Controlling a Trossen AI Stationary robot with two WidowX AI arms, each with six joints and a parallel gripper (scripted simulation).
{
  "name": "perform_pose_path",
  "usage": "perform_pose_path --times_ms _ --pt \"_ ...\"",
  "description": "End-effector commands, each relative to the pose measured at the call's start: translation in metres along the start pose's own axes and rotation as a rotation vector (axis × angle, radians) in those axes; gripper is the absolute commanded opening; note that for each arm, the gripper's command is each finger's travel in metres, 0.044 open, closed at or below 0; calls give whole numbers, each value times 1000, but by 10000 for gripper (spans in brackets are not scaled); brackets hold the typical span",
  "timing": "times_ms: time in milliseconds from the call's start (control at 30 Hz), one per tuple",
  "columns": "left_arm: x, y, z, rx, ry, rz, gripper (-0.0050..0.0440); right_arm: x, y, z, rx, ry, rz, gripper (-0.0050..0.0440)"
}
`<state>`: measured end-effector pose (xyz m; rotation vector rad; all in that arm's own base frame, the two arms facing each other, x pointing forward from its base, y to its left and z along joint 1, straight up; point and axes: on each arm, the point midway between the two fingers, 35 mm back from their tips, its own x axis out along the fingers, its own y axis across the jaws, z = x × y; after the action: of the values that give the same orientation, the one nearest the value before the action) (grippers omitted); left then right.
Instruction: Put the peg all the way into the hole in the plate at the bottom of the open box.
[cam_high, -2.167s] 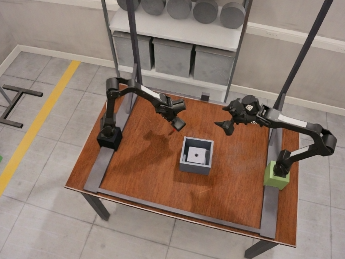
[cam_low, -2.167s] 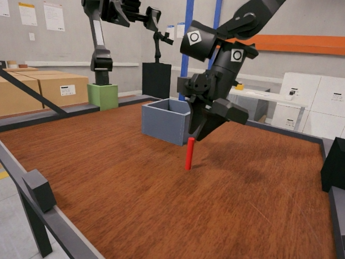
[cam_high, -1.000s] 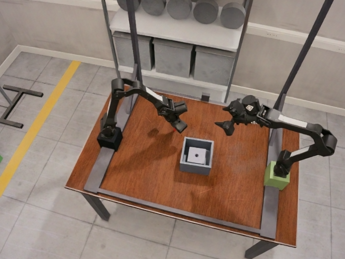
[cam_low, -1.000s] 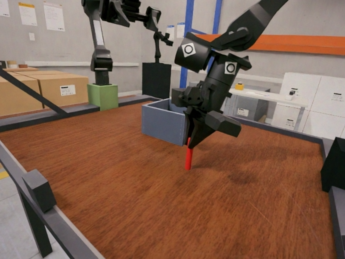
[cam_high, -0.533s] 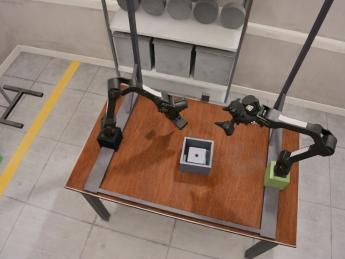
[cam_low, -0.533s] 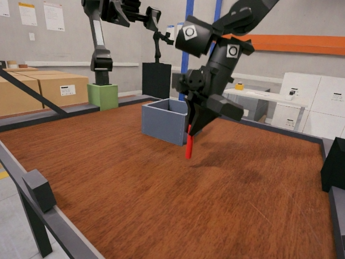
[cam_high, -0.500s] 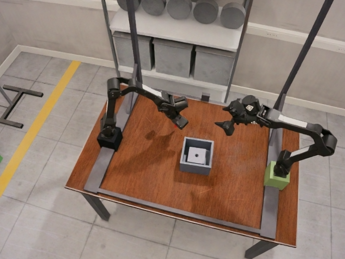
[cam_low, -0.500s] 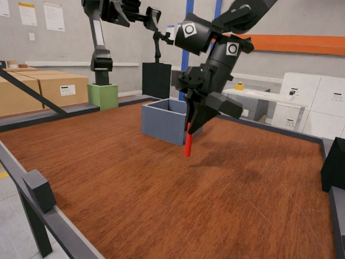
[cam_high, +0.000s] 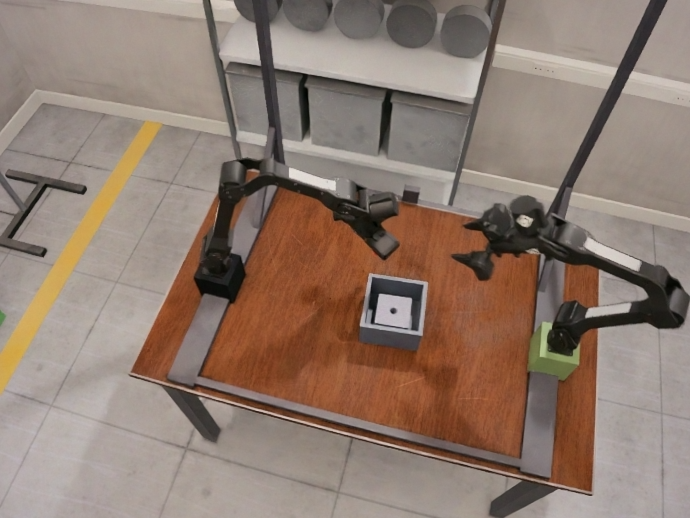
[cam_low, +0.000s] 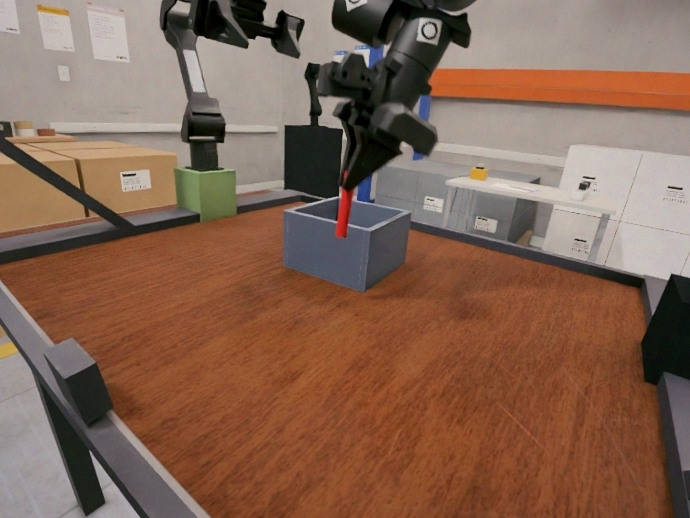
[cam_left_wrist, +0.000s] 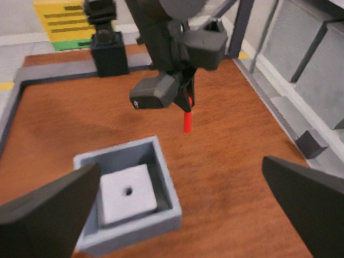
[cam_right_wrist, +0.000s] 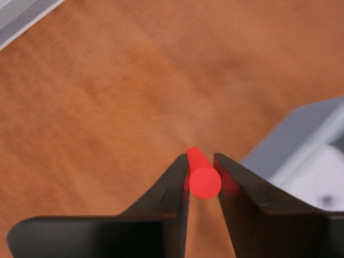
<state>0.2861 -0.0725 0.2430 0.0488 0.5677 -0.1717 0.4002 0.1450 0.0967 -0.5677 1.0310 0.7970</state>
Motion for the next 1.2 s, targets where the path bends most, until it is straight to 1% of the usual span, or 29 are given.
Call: perform_pose_path --times_ms 0,33,100,167,233,300,467,533,700,900,1167 --pt "-39 8 -13 -23 -17 31 440 -26 -50 4 23 -25 -42 28" --pt "-47 10 -18 -29 -17 41 440 -30 -64 -1 26 -27 -51 28" --pt "-65 16 -31 -42 -15 62 440 -36 -98 -20 32 -25 -71 28" --pt "-82 22 -46 -55 -14 83 440 -36 -124 -38 26 -12 -76 28" --pt "-94 27 -58 -65 -14 100 440 -32 -139 -47 8 7 -62 28" --pt "-94 27 -58 -65 -14 100 440 -32 -139 -47 8 7 -62 28" --pt "-110 34 -77 -80 -14 125 440 -14 -139 -44 -36 46 16 28" --pt "-113 36 -81 -84 -15 130 440 -9 -138 -42 -47 57 40 28" --pt "-115 36 -82 -85 -14 133 440 -10 -150 -49 -50 60 50 28" --pt "-115 36 -82 -83 -13 133 440 -11 -152 -50 -55 60 50 28" --pt "-116 36 -80 -84 -19 131 440 6 -147 -60 -47 71 65 28"
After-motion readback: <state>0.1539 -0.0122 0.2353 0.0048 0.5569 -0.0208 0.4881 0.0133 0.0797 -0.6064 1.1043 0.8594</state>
